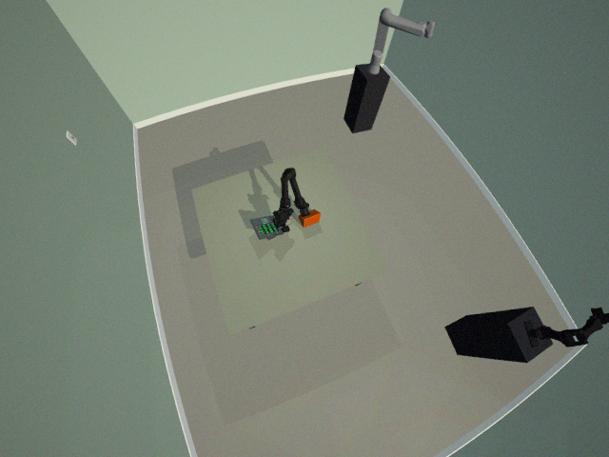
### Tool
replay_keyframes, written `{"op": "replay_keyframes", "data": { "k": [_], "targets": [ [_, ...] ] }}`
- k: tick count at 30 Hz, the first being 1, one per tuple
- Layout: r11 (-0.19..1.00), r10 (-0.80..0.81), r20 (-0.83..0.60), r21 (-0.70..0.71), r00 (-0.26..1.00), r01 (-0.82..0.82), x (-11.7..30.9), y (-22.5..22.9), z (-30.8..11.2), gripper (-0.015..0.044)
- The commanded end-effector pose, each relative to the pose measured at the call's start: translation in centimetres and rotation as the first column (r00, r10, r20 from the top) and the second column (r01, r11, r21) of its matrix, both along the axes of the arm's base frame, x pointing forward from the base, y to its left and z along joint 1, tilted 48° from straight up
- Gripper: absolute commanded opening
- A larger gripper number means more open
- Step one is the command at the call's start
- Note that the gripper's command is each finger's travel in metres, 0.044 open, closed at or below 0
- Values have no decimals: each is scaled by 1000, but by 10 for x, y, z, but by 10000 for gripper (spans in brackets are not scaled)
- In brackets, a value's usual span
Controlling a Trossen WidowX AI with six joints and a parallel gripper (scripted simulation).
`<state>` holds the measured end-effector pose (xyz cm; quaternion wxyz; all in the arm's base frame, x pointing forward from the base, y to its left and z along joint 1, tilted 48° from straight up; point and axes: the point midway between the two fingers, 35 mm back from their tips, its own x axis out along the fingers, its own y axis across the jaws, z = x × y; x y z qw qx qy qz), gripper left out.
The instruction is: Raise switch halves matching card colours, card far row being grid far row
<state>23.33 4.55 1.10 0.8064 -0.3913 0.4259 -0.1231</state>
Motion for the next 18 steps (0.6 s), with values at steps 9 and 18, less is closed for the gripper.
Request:
{"op": "replay_keyframes", "data": {
  "k": [9, 18],
  "targets": [
    [1000, 3, -7, -2, 1000, -3, 0, -1, -2, 0],
    [1000, 3, -7, -2, 1000, -3, 1, -2, -3, 0]
  ]
}}
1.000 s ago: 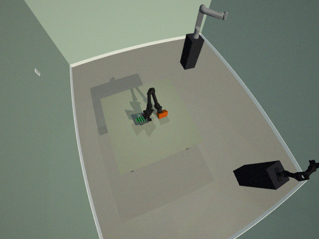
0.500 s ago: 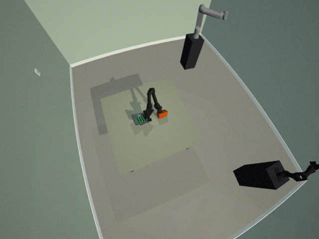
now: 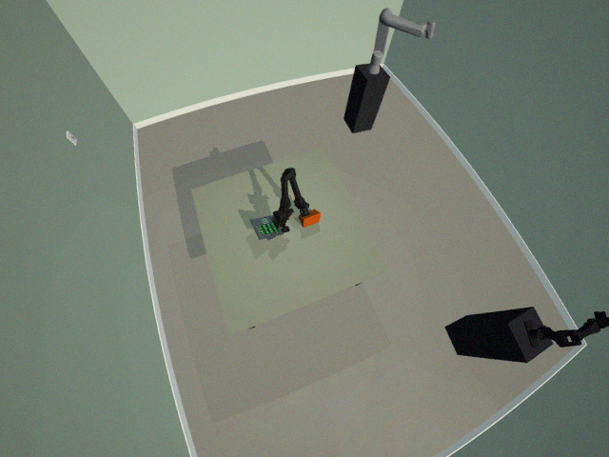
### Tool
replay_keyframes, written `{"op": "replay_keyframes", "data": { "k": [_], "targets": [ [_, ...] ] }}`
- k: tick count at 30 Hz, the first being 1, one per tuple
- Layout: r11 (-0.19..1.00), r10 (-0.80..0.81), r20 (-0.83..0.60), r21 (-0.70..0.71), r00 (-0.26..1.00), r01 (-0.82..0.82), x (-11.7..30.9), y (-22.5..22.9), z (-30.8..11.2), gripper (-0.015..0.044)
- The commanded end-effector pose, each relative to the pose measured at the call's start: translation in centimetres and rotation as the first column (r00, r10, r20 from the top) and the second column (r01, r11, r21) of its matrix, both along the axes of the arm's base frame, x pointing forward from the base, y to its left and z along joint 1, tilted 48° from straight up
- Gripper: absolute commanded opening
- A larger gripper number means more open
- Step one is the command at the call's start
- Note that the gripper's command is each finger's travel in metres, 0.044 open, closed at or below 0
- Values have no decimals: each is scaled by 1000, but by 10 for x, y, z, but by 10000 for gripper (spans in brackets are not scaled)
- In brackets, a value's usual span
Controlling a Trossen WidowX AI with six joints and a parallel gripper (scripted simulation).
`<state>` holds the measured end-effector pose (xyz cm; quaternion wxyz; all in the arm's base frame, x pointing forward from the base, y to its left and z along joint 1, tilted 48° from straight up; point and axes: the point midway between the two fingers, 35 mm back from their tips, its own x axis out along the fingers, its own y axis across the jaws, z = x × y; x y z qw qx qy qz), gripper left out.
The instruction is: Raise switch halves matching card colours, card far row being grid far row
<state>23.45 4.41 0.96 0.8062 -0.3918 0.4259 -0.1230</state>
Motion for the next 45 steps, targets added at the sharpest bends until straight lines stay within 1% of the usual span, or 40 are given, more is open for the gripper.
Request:
{"op": "replay_keyframes", "data": {
  "k": [1, 18, 21, 27, 33, 35, 41, 45],
  "targets": [
    [1000, 2, -7, -1, 1000, -2, 0, -1, -1, 0],
    [1000, 2, -7, -2, 1000, -2, 1, -2, -3, 0],
    [1000, -2, -11, 7, 1000, 2, -5, 8, 4, 0],
    [1000, -17, -28, -2, 999, 17, -36, 34, 35, 0],
    [1000, -17, -27, -3, 999, 17, -37, 35, 36, 0],
    [1000, -17, -28, -3, 999, 17, -31, 39, 40, 0],
    [1000, -17, -25, -3, 1000, 17, 15, 66, 69, 0],
    [1000, -17, -25, -3, 1000, 17, 17, 67, 70, 0]
  ]
}}
